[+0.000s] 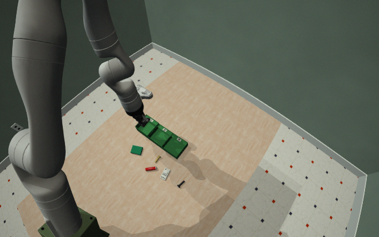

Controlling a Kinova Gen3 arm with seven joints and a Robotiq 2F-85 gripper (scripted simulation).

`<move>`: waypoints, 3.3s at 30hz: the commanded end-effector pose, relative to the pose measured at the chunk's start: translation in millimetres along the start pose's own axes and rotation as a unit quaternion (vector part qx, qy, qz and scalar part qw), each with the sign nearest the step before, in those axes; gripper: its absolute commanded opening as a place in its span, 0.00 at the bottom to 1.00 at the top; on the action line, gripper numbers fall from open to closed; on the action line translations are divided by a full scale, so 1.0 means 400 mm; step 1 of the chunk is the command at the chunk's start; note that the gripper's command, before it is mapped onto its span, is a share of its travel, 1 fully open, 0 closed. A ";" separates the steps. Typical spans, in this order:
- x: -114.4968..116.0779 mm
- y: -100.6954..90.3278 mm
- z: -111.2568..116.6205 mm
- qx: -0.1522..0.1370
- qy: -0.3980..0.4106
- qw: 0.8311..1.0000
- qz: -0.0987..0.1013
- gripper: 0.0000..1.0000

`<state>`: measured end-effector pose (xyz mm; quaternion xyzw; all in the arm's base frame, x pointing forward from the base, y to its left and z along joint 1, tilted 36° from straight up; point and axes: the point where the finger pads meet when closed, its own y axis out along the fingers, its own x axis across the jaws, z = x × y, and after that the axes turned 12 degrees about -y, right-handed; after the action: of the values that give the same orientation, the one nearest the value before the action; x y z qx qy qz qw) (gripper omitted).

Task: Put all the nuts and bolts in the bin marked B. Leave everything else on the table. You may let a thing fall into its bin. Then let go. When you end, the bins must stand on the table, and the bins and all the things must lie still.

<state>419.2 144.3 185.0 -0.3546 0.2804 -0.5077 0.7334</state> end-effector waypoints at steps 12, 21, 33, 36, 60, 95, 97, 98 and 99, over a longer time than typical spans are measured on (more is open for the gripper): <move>-0.017 0.014 -0.001 0.001 -0.006 1.000 0.004 0.09; -0.017 0.060 -0.001 0.001 -0.006 1.000 0.004 0.09; -0.018 0.131 -0.001 0.001 -0.006 1.000 0.004 0.09; -0.018 0.131 -0.001 0.001 -0.006 1.000 0.004 0.09; -0.018 0.131 -0.001 0.001 -0.006 1.000 0.004 0.09; -0.018 0.095 -0.001 0.001 -0.006 1.000 0.004 0.09; -0.018 0.088 -0.001 0.001 -0.006 1.000 0.004 0.09; -0.018 0.085 -0.001 0.001 -0.006 1.000 0.004 0.09; -0.018 0.081 -0.001 0.001 -0.006 1.000 0.004 0.09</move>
<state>434.0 159.1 152.7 -0.3610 0.2776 -0.5019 0.7354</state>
